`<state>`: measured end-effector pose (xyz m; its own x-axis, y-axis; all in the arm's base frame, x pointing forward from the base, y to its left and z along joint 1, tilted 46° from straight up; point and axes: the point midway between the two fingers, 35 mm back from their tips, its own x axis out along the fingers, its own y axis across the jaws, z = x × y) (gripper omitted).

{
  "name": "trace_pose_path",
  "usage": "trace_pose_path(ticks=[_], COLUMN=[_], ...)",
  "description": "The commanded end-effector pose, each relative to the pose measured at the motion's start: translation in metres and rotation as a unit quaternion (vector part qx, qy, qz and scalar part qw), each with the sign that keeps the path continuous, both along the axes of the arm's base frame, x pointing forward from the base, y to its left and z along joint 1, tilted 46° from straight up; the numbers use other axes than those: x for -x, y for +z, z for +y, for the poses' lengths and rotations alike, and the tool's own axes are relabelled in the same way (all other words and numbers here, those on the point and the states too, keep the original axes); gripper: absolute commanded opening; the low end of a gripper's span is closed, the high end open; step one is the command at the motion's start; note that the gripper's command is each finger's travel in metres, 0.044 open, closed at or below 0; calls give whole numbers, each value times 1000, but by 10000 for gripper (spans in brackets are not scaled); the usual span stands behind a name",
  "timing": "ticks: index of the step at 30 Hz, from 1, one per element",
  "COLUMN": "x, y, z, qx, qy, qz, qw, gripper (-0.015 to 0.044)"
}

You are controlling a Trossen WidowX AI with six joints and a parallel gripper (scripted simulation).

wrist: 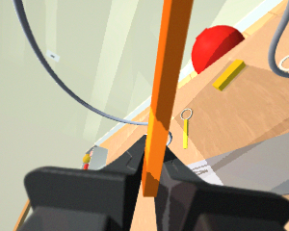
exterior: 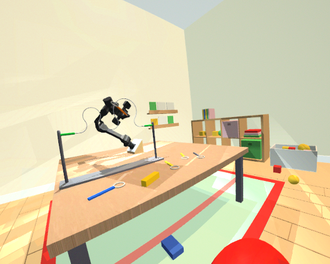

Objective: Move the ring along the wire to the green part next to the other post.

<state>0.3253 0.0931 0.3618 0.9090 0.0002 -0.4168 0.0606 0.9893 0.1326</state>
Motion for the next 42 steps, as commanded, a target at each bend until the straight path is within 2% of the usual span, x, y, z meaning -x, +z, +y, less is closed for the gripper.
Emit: trace_pose_path(ticks=[1,42], x=[0,-1], y=[0,1], z=[-1,-21], qx=[29,281], qy=[-1,-21], qz=[-1,-12], qw=[1000,960], gripper=[-150,-150])
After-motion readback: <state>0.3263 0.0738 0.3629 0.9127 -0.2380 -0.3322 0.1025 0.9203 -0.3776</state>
